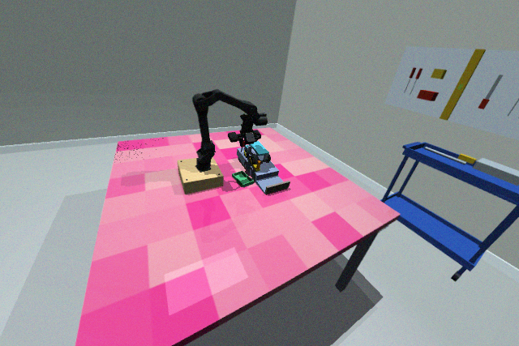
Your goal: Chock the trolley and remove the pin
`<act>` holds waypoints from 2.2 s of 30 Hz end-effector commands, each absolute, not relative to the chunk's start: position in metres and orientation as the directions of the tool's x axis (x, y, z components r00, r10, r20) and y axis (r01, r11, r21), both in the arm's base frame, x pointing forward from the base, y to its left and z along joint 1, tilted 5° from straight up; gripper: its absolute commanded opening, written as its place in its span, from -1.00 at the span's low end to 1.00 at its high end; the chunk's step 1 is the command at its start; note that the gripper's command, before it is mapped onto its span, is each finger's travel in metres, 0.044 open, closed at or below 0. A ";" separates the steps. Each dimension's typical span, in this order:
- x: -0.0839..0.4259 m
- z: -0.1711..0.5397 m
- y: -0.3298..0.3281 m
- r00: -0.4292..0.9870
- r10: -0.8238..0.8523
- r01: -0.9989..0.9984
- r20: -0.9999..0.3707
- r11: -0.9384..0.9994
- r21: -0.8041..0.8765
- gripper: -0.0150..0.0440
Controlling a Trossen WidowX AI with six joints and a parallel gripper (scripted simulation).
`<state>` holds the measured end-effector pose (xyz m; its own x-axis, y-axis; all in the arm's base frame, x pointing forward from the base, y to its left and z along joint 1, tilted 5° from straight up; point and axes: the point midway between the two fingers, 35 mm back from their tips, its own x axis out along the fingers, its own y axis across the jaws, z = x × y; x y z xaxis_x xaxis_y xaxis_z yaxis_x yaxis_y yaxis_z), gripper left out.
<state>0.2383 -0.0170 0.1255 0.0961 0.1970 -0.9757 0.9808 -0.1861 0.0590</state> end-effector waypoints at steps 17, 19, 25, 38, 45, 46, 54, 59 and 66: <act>0.219 0.115 -0.092 0.092 0.198 0.982 -0.976 -0.183 0.055 -0.49; 0.217 0.115 -0.099 0.092 0.198 0.982 -0.976 -0.183 0.055 -0.49; 0.212 0.113 -0.119 0.091 0.196 0.982 -0.976 -0.183 0.055 -0.49; 0.209 0.112 -0.127 0.091 0.169 0.952 -0.981 -0.303 0.036 -0.49; 0.209 0.112 -0.125 0.090 0.125 0.869 -0.988 -0.494 0.017 -0.49; 0.209 0.112 -0.125 0.089 0.118 0.854 -0.989 -0.520 0.015 -0.49; 0.209 0.112 -0.123 0.079 0.071 0.709 -0.994 -0.705 0.007 -0.49; 0.210 0.112 -0.122 0.070 0.042 0.598 -0.997 -0.802 0.008 -0.49; 0.210 0.112 -0.120 0.058 0.002 0.419 -0.998 -0.907 0.022 -0.49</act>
